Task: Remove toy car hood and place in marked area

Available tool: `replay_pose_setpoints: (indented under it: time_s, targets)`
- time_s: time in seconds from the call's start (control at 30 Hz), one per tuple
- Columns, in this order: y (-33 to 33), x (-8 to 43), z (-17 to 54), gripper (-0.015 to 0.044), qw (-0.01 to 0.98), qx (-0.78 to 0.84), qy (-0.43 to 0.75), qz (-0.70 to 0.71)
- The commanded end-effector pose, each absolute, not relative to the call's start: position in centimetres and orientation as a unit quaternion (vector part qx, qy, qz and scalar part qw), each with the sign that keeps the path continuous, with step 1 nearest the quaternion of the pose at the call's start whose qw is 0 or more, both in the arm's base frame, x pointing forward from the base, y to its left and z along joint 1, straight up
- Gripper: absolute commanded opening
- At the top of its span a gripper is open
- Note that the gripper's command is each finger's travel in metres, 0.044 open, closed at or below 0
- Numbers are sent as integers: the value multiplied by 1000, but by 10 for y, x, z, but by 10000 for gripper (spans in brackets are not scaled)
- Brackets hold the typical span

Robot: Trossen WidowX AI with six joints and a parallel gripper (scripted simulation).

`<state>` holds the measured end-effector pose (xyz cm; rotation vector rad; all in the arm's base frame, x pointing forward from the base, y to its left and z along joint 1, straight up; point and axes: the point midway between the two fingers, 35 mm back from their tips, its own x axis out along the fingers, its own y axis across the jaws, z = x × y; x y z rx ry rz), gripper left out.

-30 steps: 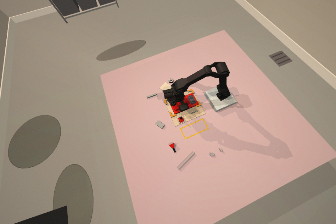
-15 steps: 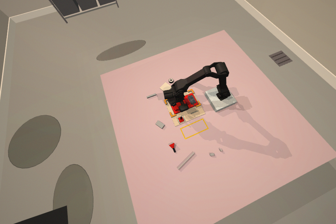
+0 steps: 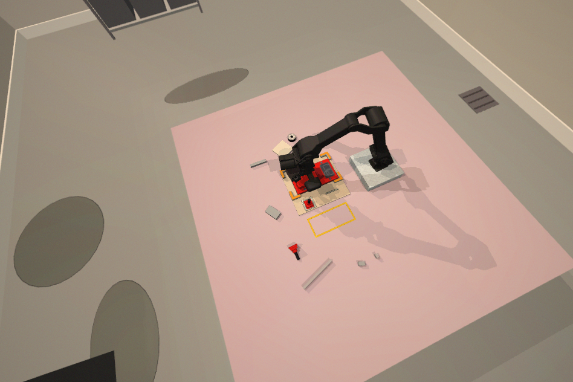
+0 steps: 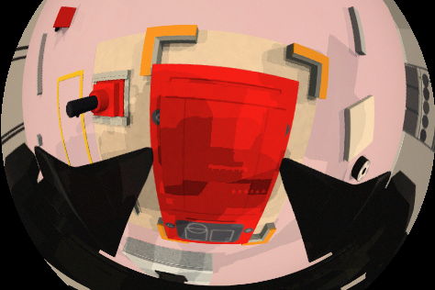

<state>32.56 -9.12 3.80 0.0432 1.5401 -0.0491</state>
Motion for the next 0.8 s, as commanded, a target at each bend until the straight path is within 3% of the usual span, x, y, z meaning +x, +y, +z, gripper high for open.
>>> replay_pose_setpoints:
  time_s: [0.0,0.13,0.23,0.57,0.77]
  targets:
    - [-91,325,35,440,716,20,697,-25]
    - [-91,325,33,440,716,20,697,-25]
    - [-91,326,35,361,717,20,696,-22]
    - [-91,326,35,295,717,20,696,-22]
    - [-91,326,38,137,717,20,696,-22]
